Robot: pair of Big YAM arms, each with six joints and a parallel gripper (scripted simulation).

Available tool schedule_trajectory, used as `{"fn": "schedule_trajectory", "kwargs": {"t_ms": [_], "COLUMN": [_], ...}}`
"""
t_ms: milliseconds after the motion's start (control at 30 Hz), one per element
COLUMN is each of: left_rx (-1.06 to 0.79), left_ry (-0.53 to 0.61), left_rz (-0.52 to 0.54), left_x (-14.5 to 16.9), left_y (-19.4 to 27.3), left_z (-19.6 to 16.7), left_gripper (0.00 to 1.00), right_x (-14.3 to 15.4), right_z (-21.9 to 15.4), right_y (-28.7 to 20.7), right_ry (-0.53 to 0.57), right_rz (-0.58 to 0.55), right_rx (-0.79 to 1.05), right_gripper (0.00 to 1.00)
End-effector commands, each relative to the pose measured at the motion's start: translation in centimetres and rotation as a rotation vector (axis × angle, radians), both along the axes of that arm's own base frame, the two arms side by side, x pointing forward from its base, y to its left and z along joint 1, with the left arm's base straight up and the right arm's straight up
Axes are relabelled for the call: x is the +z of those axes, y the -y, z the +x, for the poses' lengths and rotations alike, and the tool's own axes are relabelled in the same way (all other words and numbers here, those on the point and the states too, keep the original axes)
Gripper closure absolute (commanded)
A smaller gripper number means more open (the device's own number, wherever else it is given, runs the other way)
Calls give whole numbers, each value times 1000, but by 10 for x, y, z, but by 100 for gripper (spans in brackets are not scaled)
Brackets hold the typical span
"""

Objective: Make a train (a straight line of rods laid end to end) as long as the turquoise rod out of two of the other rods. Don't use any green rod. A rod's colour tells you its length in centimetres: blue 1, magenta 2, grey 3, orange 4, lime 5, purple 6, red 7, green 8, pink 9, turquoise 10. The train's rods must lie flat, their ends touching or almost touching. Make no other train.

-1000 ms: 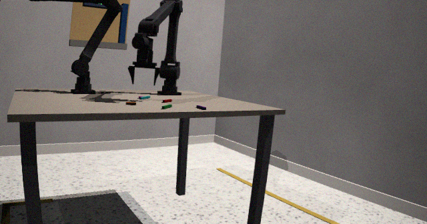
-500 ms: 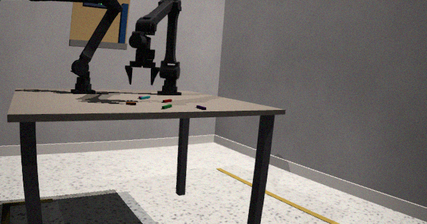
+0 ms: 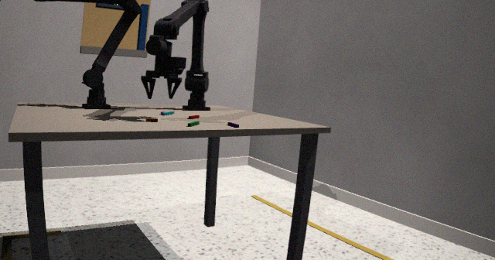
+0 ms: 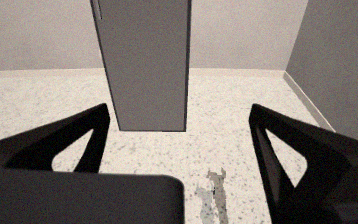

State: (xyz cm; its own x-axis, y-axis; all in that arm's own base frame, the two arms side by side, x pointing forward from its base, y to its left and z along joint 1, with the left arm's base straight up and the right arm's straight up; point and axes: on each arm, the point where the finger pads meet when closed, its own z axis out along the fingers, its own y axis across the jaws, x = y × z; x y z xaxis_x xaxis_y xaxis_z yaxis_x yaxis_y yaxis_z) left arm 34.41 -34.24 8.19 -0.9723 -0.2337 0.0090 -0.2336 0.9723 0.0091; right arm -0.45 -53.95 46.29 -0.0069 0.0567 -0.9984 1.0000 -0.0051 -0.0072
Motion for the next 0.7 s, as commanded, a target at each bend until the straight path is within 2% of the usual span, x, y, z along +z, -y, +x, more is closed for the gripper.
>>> {"fn": "schedule_trajectory", "kwargs": {"t_ms": [0,267,333,367,667], "left_rx": [164,378,378,442,684], "left_ry": [41,38,38,45,34], "left_rz": [-36,-38,-38,-50,-41], "left_x": [22,21,21,28,18], "left_y": [19,31,31,35,48], "left_z": [27,41,41,45,61], "left_gripper": [0,0,0,0,0], "right_x": [38,38,38,38,38], "right_z": [3,3,3,3,3], "right_y": [5,5,5,5,5], "right_ry": [7,7,7,7,7], "right_rz": [-57,-57,-57,-57,-57], "right_rx": [4,4,4,4,4], "right_gripper": [0,0,0,0,0]}}
